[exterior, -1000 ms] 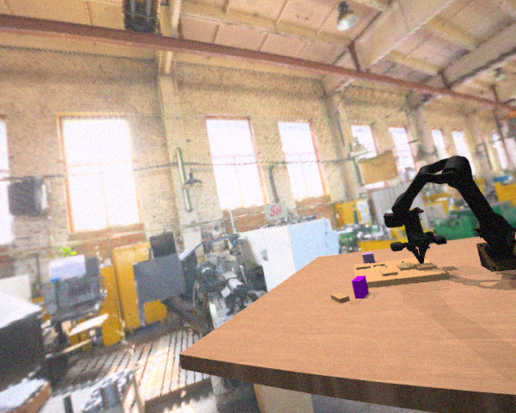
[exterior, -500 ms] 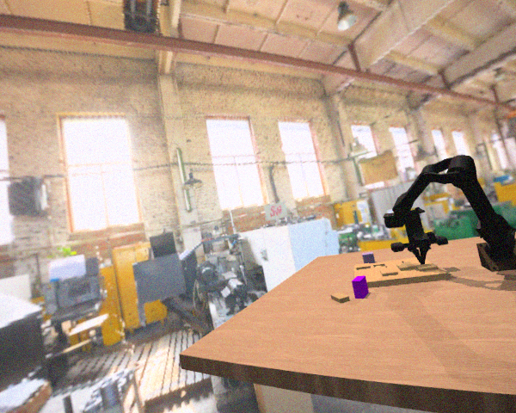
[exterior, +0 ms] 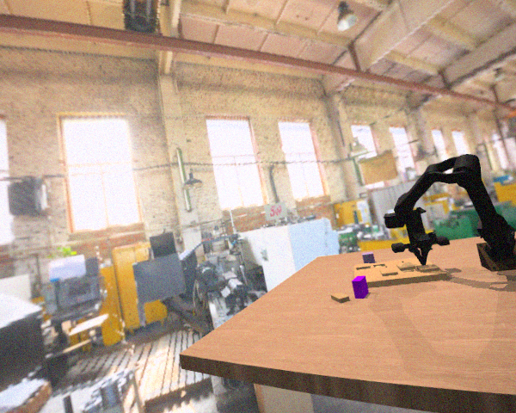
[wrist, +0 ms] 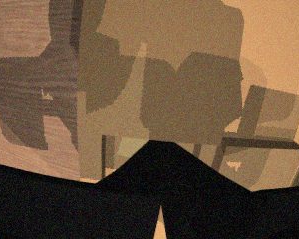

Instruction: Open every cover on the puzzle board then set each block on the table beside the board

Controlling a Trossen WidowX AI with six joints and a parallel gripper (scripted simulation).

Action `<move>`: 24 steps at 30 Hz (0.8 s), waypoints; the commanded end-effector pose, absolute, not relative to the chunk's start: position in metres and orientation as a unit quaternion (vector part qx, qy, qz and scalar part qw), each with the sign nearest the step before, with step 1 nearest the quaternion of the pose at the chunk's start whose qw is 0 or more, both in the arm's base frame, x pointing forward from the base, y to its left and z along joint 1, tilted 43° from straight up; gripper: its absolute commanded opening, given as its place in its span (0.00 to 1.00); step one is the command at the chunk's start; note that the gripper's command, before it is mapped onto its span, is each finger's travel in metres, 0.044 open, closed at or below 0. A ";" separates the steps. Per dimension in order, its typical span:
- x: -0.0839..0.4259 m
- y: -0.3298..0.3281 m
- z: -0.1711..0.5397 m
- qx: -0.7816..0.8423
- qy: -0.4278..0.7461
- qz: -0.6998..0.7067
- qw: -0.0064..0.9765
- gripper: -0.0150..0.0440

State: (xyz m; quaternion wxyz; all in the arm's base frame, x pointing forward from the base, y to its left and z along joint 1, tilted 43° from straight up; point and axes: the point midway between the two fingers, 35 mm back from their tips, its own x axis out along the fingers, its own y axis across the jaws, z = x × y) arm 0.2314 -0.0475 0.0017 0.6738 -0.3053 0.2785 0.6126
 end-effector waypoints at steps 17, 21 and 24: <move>0.229 -0.030 0.016 -0.302 0.276 0.612 0.677 0.25; 0.229 -0.029 0.017 -0.302 0.276 0.612 0.677 0.25; 0.229 -0.032 0.020 -0.302 0.276 0.612 0.676 0.25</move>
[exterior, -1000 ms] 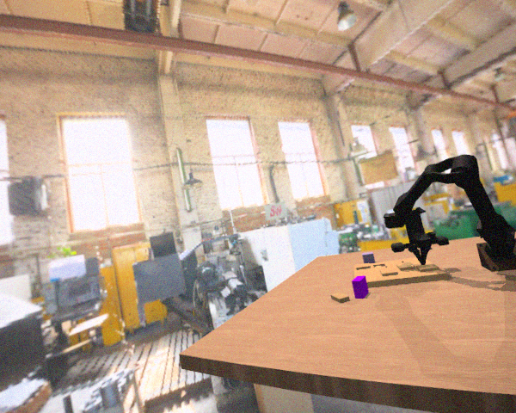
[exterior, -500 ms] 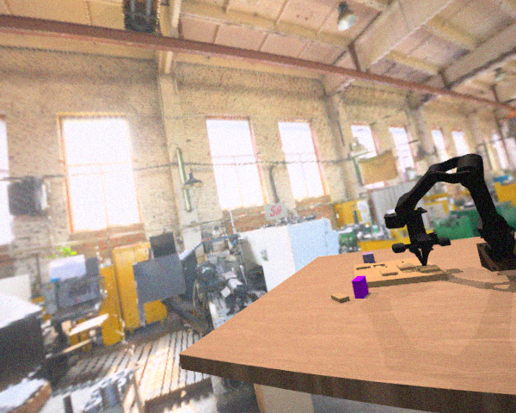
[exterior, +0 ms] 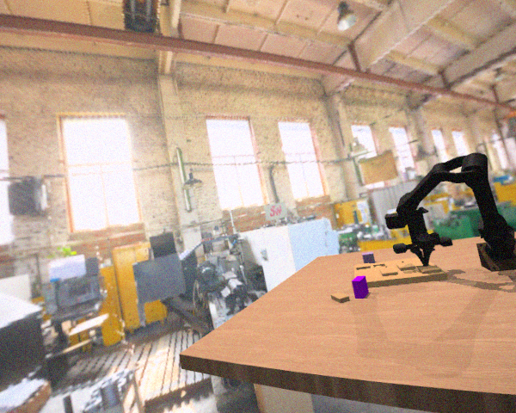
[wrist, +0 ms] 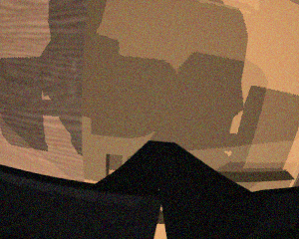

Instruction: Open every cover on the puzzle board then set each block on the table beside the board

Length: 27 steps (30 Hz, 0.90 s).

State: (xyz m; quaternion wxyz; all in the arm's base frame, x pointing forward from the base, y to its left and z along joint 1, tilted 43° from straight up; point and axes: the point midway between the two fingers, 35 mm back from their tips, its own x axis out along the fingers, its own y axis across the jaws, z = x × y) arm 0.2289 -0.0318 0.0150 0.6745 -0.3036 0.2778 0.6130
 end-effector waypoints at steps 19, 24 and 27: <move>0.227 -0.047 0.039 -0.302 0.277 0.612 0.676 0.25; 0.227 -0.050 0.044 -0.302 0.277 0.612 0.676 0.25; 0.226 -0.053 0.047 -0.302 0.277 0.612 0.676 0.25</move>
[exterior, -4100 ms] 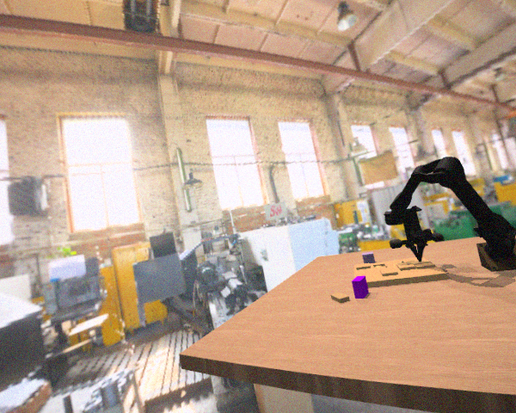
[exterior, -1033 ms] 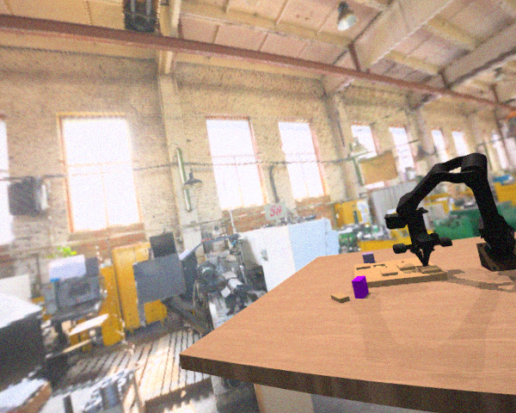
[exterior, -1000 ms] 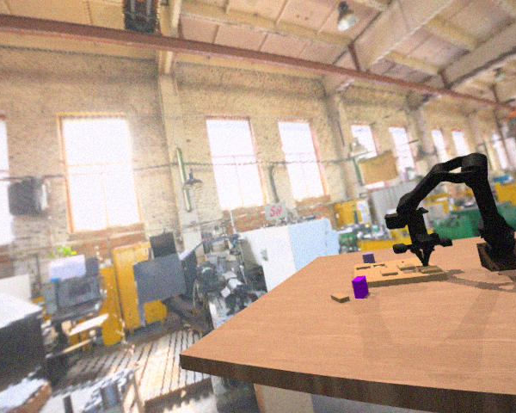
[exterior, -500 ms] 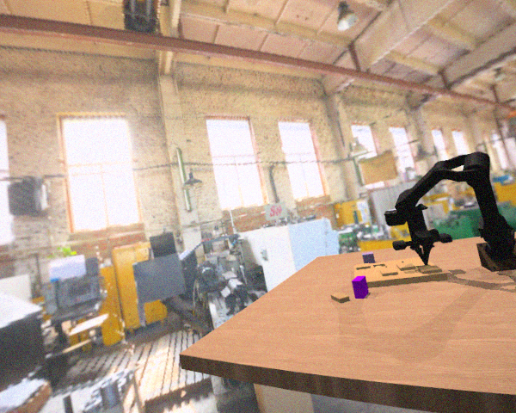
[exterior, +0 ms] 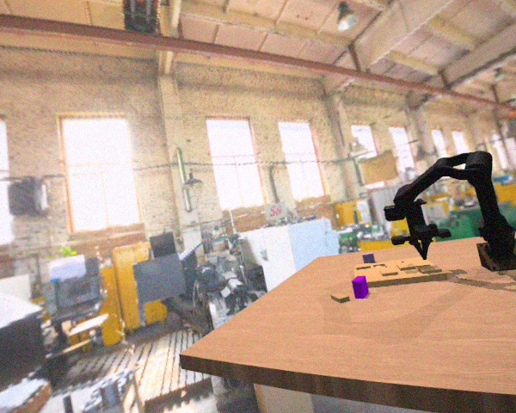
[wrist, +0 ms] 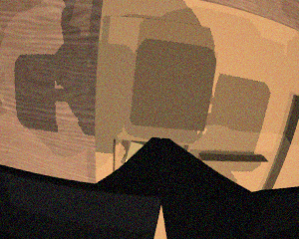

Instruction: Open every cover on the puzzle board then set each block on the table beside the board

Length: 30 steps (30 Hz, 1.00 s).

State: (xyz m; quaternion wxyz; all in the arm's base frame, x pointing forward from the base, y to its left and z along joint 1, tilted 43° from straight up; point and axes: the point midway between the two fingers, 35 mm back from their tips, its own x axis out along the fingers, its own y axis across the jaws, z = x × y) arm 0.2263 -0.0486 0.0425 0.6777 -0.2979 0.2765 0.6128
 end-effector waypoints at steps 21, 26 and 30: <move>0.279 -0.082 0.052 -0.302 0.276 0.612 0.677 0.25; 0.304 -0.093 0.049 -0.304 0.275 0.611 0.677 0.25; 0.316 -0.098 0.047 -0.305 0.275 0.611 0.677 0.25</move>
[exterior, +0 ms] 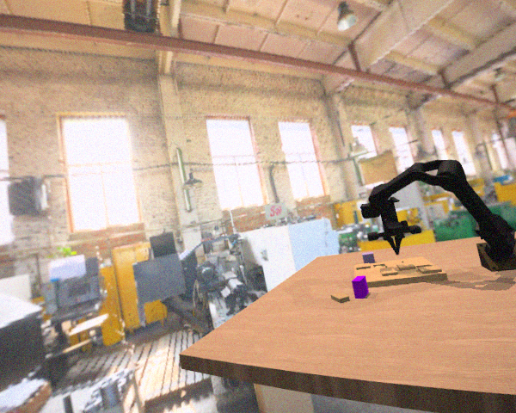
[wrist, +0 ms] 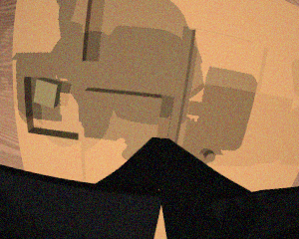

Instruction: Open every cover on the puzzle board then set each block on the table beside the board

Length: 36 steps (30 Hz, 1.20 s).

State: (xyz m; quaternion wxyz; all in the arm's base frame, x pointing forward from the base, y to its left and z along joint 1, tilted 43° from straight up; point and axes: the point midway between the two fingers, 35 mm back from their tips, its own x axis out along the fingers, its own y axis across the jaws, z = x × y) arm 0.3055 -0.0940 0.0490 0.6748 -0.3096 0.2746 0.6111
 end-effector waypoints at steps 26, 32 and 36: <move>0.317 -0.098 0.047 -0.305 0.275 0.611 0.677 0.25; 0.317 -0.095 0.044 -0.305 0.275 0.611 0.677 0.25; 0.318 -0.093 0.041 -0.305 0.275 0.611 0.677 0.25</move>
